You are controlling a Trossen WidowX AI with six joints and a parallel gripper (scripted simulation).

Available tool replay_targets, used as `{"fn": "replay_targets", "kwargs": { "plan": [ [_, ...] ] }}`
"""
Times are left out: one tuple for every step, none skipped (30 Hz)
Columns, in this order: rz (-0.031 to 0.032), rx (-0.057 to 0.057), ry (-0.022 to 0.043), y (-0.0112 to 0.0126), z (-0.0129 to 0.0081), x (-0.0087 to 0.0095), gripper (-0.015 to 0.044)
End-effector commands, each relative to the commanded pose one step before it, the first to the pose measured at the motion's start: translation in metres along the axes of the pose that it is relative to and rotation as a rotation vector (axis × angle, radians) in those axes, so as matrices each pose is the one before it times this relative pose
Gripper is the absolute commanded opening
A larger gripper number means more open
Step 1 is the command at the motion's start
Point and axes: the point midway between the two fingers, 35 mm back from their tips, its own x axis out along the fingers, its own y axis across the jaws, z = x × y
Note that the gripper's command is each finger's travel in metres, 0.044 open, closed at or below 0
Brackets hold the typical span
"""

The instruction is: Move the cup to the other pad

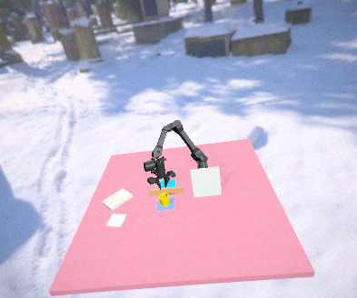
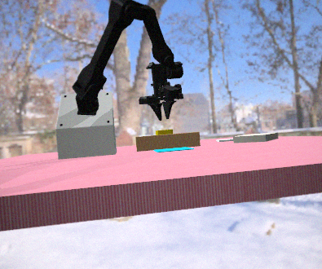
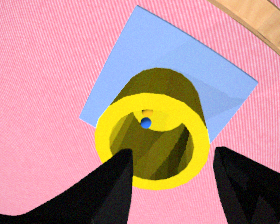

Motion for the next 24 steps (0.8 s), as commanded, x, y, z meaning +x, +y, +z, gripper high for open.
{"fn": "replay_targets", "kwargs": {
  "plan": [
    [-0.12261, 0.0224, -0.10673, -0.01185, -0.02344, 0.0147, 0.0167],
    [-0.00527, 0.0008, -0.00599, -0.00063, -0.0012, 0.00067, 0.0167],
    [0.0, 0.0, 0.0, 0.0, 0.0, 0.0, 0.0167],
    [0.0, 0.0, 0.0, 0.0, 0.0, 0.0, 0.0167],
    [0.0, 0.0, 0.0, 0.0, 0.0, 0.0, 0.0167],
    [0.0, 0.0, 0.0, 0.0, 0.0, 0.0, 0.0167],
    [0.0, 0.0, 0.0, 0.0, 0.0, 0.0, 0.0167],
    [0.00009, 0.0, 0.00015, -0.00007, -0.00158, -0.00003, 0.0167],
    [0.00002, 0.0, 0.00002, 0.00003, 0.0, 0.00028, 0.0167],
    [0.00004, 0.0, 0.00004, 0.00006, 0.0, 0.00054, 0.0167],
    [0.00006, 0.0, 0.00006, 0.00009, 0.0, 0.0008, 0.0167],
    [0.00008, 0.0, 0.00008, 0.00012, 0.0, 0.00107, 0.0167],
    [0.0001, 0.0, 0.00009, 0.00014, 0.0, 0.00133, 0.0167],
    [0.00011, 0.0, 0.0001, 0.00015, 0.00001, 0.00156, 0.0167],
    [0.00011, 0.0, 0.0001, 0.00015, 0.00001, 0.00165, 0.0167],
    [0.0001, 0.0, 0.00009, 0.00014, 0.00001, 0.00167, 0.0167],
    [0.00009, 0.0, 0.00007, 0.00013, 0.00001, 0.00166, 0.0167],
    [0.00008, 0.0, 0.00006, 0.00012, 0.00001, 0.00166, 0.0167],
    [0.00007, 0.0, 0.00005, 0.00011, 0.00001, 0.00166, 0.0167],
    [0.00006, 0.0, 0.00004, 0.0001, 0.00001, 0.00166, 0.0167],
    [0.00005, 0.0, 0.00003, 0.00009, 0.00001, 0.00165, 0.0167],
    [0.00004, 0.0, 0.00001, 0.00008, 0.0, 0.00165, 0.0167],
    [0.00004, 0.0, 0.0, 0.00006, 0.0, 0.00165, 0.0167],
    [0.00003, 0.0, -0.00001, 0.00005, 0.0, 0.00165, 0.0167]
  ]
}}
